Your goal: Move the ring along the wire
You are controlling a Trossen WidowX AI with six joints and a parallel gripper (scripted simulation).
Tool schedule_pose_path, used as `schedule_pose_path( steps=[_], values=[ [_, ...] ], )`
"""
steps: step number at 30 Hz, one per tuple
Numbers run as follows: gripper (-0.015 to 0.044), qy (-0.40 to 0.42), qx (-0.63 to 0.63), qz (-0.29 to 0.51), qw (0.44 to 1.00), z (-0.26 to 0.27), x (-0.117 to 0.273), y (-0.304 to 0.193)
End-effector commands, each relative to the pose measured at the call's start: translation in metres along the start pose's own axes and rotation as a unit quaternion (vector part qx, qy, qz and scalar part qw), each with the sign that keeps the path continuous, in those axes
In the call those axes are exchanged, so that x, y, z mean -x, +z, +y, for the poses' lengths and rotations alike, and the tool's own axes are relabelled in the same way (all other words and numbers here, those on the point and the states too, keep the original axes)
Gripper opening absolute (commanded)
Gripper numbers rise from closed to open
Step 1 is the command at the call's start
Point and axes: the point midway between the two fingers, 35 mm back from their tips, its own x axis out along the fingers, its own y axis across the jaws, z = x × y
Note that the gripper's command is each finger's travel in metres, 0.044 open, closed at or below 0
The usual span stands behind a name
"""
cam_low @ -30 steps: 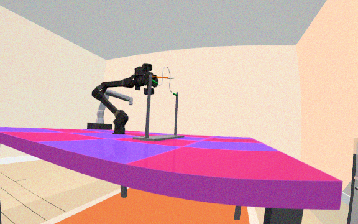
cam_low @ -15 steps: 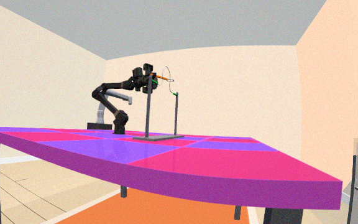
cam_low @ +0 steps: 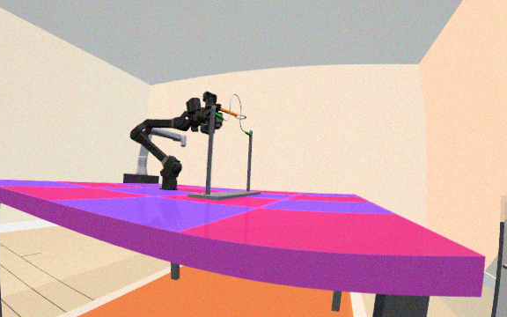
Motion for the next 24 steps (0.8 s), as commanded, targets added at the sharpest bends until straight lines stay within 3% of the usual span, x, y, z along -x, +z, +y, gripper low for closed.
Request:
schedule_pose_path(
  steps=[1, 24],
  values=[
    [-0.0150, 0.003, -0.010, 0.000, 1.000, 0.006, 0.001, 0.000],
    [-0.0150, 0.106, -0.192, 0.024, 0.975, 0.071, 0.016, 0.012]
  ],
)
